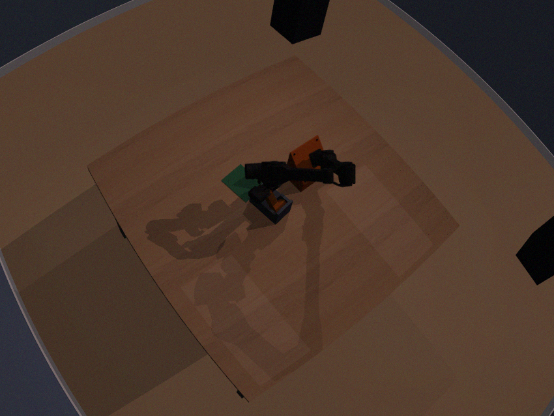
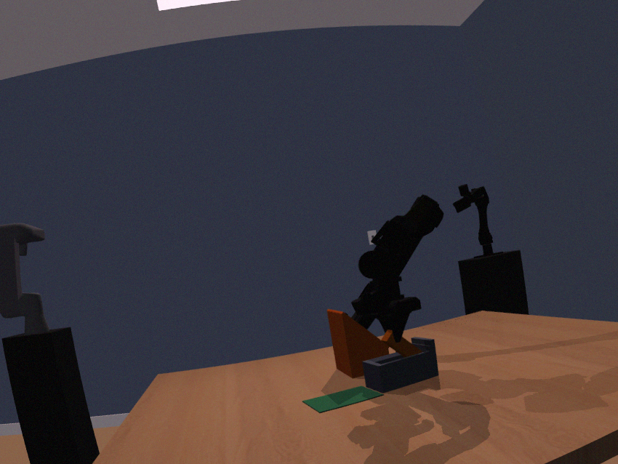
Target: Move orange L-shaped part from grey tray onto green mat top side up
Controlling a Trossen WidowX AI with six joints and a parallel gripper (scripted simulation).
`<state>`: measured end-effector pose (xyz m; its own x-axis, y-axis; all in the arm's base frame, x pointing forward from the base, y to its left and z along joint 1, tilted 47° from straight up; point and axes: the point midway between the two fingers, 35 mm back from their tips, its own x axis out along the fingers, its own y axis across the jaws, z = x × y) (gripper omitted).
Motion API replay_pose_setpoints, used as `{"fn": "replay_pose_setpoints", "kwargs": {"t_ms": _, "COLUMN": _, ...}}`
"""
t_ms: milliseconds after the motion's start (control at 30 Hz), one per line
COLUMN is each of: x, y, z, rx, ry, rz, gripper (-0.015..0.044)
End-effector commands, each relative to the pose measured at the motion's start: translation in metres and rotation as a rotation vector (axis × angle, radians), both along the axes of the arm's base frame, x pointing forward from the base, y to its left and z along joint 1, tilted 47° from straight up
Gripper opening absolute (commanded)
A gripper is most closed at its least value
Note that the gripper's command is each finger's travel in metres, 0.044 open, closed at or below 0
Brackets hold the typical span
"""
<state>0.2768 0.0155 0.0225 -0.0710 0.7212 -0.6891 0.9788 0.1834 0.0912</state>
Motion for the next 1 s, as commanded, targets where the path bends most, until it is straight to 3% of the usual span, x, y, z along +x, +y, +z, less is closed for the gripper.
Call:
{"fn": "replay_pose_setpoints", "kwargs": {"t_ms": 0, "x": 0.003, "y": -0.004, "z": 0.006, "rx": 0.003, "ry": -0.008, "rz": 0.001, "gripper": 0.0}}
{"fn": "replay_pose_setpoints", "kwargs": {"t_ms": 967, "x": 0.005, "y": -0.036, "z": 0.036, "rx": 0.002, "ry": -0.007, "rz": 0.001, "gripper": 0.0}}
